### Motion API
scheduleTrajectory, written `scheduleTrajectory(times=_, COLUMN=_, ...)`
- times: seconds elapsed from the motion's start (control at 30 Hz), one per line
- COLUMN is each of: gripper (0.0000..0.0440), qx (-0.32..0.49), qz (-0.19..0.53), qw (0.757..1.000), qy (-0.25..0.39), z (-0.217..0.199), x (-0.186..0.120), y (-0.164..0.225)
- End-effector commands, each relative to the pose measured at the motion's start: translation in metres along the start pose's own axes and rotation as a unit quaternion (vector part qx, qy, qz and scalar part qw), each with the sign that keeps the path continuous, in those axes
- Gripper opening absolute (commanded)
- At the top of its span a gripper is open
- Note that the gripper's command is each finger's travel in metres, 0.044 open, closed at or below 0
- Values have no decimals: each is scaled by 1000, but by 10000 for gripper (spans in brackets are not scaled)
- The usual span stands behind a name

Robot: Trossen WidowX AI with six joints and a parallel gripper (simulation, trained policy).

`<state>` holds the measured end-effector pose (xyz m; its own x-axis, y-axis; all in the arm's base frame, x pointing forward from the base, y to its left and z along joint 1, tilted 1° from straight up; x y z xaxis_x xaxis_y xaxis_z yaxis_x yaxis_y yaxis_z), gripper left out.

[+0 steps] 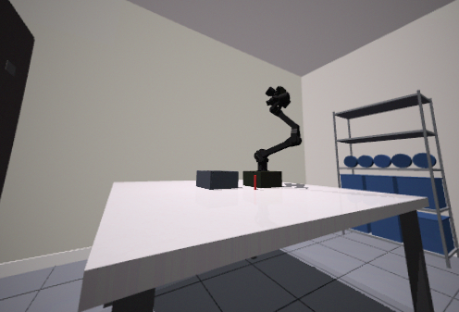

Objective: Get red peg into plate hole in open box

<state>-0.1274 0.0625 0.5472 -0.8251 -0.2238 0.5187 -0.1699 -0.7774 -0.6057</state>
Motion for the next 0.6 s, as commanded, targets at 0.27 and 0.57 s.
scheduleTrajectory(times=0.27, gripper=440, qx=-94, qz=77, qw=988, qy=-97, z=58, x=-2, y=68)
scheduleTrajectory(times=0.57, gripper=440, qx=-166, qz=161, qw=952, qy=-202, z=112, x=-26, y=143)
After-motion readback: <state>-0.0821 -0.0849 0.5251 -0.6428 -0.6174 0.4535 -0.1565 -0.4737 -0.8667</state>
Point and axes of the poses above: the point midway between the two fingers, 35 mm back from their tips, its own x axis out along the fingers, its own z axis across the jaws, y = z × x, the point moved 2 cm from there along -x, back along the fingers, and after that the axes turned 3 degrees about -x, right-handed, at the moved point
